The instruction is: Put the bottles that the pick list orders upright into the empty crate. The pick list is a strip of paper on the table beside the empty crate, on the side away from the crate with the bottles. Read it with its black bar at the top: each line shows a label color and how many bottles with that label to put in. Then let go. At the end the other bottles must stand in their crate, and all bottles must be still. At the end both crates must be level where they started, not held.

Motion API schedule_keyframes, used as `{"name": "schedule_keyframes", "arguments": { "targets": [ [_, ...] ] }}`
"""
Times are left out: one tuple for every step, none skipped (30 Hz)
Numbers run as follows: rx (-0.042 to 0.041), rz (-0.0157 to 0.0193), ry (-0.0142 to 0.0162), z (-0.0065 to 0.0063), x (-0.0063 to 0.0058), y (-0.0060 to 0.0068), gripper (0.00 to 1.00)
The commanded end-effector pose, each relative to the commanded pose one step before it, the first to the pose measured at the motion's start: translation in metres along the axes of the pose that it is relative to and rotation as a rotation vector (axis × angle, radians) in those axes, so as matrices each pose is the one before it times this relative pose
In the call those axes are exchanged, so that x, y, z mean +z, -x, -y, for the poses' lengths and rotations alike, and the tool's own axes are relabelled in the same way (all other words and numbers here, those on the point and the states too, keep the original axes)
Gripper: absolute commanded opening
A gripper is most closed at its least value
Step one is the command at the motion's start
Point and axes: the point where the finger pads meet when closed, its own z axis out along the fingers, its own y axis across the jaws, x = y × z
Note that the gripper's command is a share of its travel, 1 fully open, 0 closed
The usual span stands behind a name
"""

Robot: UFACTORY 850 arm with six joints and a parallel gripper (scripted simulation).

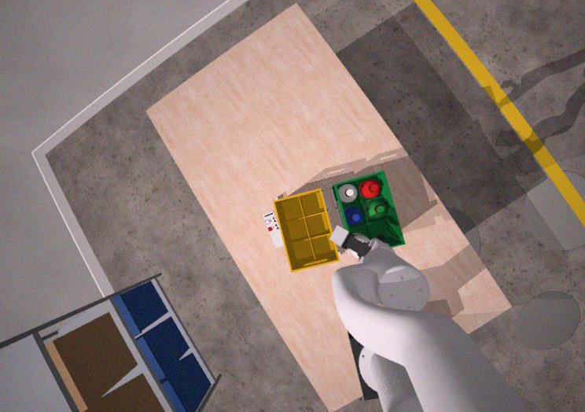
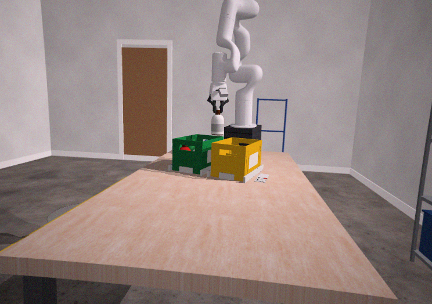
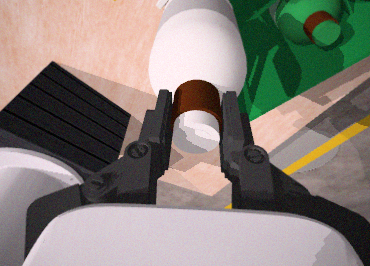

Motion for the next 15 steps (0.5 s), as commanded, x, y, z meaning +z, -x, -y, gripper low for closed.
{"name": "schedule_keyframes", "arguments": {
  "targets": [
    [0.00025,-0.00009,0.00216,0.00300,-0.00053,-0.00434,0.00],
    [0.00000,0.00001,0.00000,0.00141,0.00000,-0.00144,0.00],
    [0.00000,-0.00001,-0.00001,0.00140,0.00000,-0.00143,0.00],
    [0.00000,-0.00001,-0.00001,0.00140,0.00000,-0.00143,0.00],
    [0.00000,-0.00001,-0.00001,0.00140,0.00000,-0.00143,0.00],
    [0.00000,-0.00001,-0.00001,0.00140,0.00000,-0.00143,0.00],
    [0.00000,-0.00001,-0.00001,0.00140,0.00000,-0.00143,0.00],
    [0.00000,-0.00001,-0.00001,0.00140,0.00000,-0.00143,0.00],
    [0.00000,-0.00001,-0.00001,0.00141,0.00000,-0.00143,0.00],
    [0.00000,-0.00001,-0.00001,0.00141,0.00000,-0.00143,0.00],
    [0.00000,-0.00001,-0.00001,0.00141,0.00000,-0.00143,0.00],
    [0.00000,-0.00001,-0.00001,0.00141,0.00000,-0.00143,0.00],
    [0.00000,-0.00001,-0.00001,0.00141,0.00000,-0.00143,0.00],
    [0.00000,-0.00001,-0.00001,0.00141,0.00000,-0.00143,0.00],
    [0.00000,-0.00001,-0.00001,0.00141,0.00000,-0.00143,0.00]
  ]
}}
